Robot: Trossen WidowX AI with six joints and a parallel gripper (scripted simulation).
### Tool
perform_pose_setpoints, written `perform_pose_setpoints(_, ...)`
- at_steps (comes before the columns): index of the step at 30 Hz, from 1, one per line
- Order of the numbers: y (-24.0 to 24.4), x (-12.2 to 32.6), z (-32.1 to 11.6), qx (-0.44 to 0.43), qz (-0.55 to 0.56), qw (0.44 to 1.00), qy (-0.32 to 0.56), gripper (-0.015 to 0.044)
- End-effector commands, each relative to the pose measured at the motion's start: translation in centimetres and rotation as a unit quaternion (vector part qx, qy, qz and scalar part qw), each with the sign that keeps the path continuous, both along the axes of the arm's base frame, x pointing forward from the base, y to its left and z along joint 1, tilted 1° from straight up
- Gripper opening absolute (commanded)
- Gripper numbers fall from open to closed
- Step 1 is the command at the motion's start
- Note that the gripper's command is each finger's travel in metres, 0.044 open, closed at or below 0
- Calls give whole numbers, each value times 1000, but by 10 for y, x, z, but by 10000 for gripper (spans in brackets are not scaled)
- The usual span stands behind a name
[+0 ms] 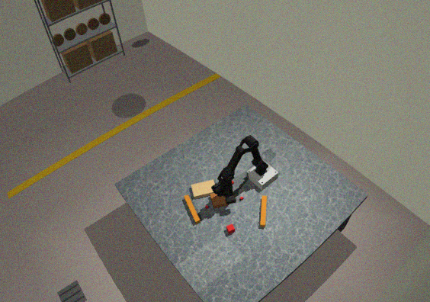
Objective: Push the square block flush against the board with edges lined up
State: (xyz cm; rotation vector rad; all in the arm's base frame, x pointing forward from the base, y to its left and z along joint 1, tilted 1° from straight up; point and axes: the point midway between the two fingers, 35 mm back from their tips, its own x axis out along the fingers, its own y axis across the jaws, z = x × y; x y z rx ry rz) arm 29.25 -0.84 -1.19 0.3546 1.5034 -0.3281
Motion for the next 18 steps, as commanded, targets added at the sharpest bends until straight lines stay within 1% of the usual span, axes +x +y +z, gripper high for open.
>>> perform_pose_setpoints(1,-2,3,0,-1,3,1000,1,0)
perform_pose_setpoints(18,-8,18,1,-1,3,1000,0,0)
